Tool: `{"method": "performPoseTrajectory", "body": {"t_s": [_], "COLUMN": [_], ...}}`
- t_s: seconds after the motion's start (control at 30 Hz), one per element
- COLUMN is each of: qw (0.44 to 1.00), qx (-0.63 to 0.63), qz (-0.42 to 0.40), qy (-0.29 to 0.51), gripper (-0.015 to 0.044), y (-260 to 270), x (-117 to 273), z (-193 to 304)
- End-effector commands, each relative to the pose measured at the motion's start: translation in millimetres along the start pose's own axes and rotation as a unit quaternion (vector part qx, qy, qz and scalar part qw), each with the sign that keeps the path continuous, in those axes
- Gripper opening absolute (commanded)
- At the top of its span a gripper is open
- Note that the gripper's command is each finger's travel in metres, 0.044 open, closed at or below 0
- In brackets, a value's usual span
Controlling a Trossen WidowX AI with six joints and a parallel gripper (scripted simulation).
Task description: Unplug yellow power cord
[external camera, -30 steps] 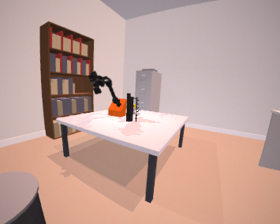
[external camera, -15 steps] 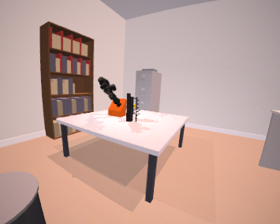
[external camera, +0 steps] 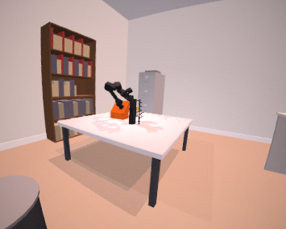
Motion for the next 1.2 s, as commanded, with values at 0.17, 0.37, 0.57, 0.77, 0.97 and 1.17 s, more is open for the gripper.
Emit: {"method": "performPoseTrajectory", "body": {"t_s": [0.17,0.37,0.57,0.77,0.97,1.17], "qw": [0.992,0.979,0.964,0.943,0.885,0.780], "qx": [-0.018,-0.014,0.011,0.061,0.195,0.384], "qz": [-0.116,-0.191,-0.256,-0.326,-0.419,-0.467], "qy": [-0.047,-0.071,-0.076,-0.027,0.063,0.160], "gripper": [0.0160,0.0160,0.0160,0.0160,0.0160,0.0160], "y": [66.4,114.1,158.5,213.3,294.8,356.3], "x": [-26.8,-29.3,-27.0,-21.8,0.1,35.5], "z": [-66.5,-113.7,-147.2,-158.9,-156.2,-134.2]}}
Point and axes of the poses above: the point midway between the two fingers, 35 mm back from their tips, its own x axis back along the fingers, its own y axis across the jaws, z = x × y, the point moved 4 cm from there along x, back along the fingers, and after that the axes turned 11 degrees about x, right-handed, at the moved point
